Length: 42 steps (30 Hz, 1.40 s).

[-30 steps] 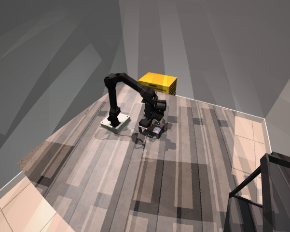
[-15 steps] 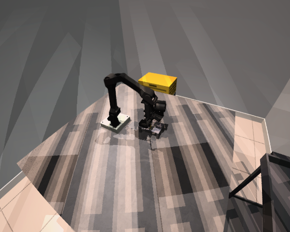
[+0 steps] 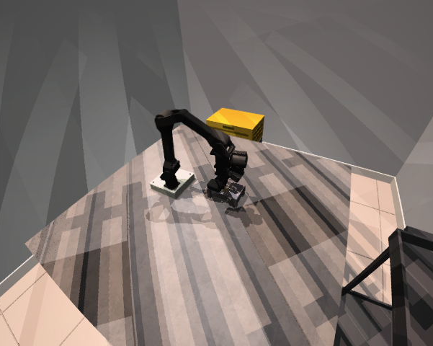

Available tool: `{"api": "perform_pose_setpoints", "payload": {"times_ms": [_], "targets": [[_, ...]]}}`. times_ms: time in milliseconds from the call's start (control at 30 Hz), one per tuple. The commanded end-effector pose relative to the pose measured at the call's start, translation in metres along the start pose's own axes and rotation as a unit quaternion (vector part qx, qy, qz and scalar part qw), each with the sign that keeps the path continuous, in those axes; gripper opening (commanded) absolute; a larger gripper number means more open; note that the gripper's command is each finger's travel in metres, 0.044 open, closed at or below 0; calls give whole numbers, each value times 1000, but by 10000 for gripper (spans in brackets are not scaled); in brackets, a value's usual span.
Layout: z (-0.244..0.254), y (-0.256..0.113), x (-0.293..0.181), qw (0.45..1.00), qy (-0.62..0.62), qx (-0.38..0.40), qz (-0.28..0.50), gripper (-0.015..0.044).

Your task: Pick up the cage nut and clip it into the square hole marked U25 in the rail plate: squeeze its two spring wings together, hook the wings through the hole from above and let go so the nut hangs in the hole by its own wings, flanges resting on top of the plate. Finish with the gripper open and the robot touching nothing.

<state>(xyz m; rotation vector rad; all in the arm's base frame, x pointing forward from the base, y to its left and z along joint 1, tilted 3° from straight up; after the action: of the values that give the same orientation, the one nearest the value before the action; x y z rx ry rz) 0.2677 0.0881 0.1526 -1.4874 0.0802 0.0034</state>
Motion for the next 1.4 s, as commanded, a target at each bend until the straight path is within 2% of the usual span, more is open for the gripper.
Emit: {"api": "perform_pose_setpoints", "payload": {"times_ms": [0,1367], "targets": [[-1,0,0,1000,-1,4,0,35],[-10,3,2,999,-2,42,6,35]]}}
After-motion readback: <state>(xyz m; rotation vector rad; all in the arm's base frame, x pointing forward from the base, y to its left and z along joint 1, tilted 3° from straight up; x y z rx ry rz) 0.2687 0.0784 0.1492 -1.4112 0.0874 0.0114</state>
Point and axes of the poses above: the point midway between the two fingers, 35 mm back from their tips, its own y axis out along the fingers, its own z axis across the jaws, x = y × z, the point moved 9 cm from there along -y, back along the fingers, and after that the axes turned 9 degrees about y, right-handed, at the moved point
